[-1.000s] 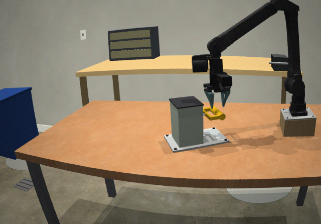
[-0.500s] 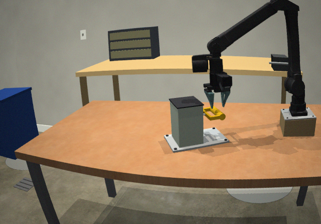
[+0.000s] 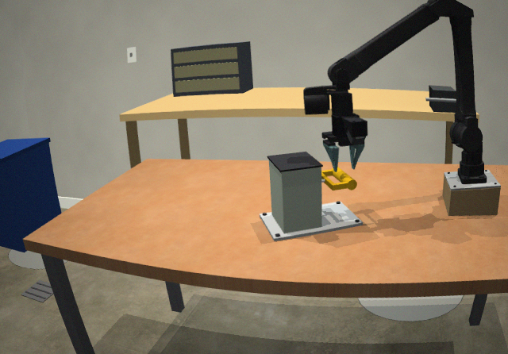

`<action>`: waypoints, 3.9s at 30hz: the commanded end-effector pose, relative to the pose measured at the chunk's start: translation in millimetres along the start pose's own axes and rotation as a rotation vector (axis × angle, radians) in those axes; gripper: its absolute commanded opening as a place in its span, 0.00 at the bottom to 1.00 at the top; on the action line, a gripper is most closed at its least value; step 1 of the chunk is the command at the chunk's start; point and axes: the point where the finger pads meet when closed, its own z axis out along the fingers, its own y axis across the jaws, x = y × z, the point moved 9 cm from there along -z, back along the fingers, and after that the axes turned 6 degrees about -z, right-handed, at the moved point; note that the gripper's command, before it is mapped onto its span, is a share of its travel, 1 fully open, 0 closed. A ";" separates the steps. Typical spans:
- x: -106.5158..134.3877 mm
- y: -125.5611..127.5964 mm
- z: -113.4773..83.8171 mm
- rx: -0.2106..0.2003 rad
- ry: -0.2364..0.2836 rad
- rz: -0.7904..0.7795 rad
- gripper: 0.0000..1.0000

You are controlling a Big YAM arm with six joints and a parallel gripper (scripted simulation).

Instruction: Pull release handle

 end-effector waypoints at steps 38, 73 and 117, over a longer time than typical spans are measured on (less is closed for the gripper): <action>6.9 -9.2 -7.6 0.026 0.013 -0.006 0.53; 5.2 -8.3 -7.8 0.026 0.013 -0.009 0.53; 5.3 -8.6 7.1 0.026 0.013 -0.009 0.53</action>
